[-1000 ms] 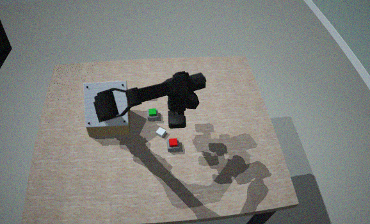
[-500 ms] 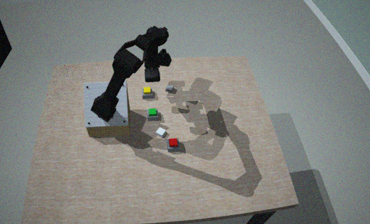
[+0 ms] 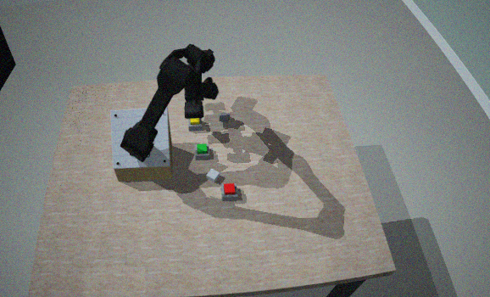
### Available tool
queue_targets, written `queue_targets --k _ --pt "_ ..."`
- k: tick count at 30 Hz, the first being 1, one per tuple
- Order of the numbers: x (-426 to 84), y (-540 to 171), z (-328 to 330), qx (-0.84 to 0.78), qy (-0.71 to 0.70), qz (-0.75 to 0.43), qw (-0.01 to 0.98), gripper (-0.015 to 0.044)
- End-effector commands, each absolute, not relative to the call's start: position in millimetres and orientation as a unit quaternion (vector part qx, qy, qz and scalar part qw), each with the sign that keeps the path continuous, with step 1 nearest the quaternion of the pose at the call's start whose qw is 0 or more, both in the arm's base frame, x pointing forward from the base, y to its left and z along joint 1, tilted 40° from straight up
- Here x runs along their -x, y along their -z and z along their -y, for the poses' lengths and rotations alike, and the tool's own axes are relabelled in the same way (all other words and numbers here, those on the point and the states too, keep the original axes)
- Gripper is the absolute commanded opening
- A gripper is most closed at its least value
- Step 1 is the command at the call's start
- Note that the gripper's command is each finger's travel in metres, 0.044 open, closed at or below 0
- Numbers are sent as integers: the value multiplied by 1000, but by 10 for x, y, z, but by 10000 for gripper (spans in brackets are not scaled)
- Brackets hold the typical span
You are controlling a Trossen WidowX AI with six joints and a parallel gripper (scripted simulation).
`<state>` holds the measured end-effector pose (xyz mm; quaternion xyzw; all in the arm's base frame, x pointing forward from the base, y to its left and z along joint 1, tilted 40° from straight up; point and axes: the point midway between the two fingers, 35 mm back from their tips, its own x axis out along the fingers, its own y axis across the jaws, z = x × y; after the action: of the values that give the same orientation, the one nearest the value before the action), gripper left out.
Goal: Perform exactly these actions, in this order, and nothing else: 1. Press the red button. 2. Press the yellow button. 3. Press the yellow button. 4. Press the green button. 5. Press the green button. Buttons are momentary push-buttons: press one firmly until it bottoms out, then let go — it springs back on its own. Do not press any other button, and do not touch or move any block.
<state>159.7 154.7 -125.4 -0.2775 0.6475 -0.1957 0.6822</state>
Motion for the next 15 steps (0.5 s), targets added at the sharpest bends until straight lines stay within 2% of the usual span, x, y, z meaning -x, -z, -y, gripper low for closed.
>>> queue_targets --k 1,15 --pt "-1607 1284 -1533 277 191 -645 686 20" --pt "-1632 1462 -1391 278 191 -644 686 20"
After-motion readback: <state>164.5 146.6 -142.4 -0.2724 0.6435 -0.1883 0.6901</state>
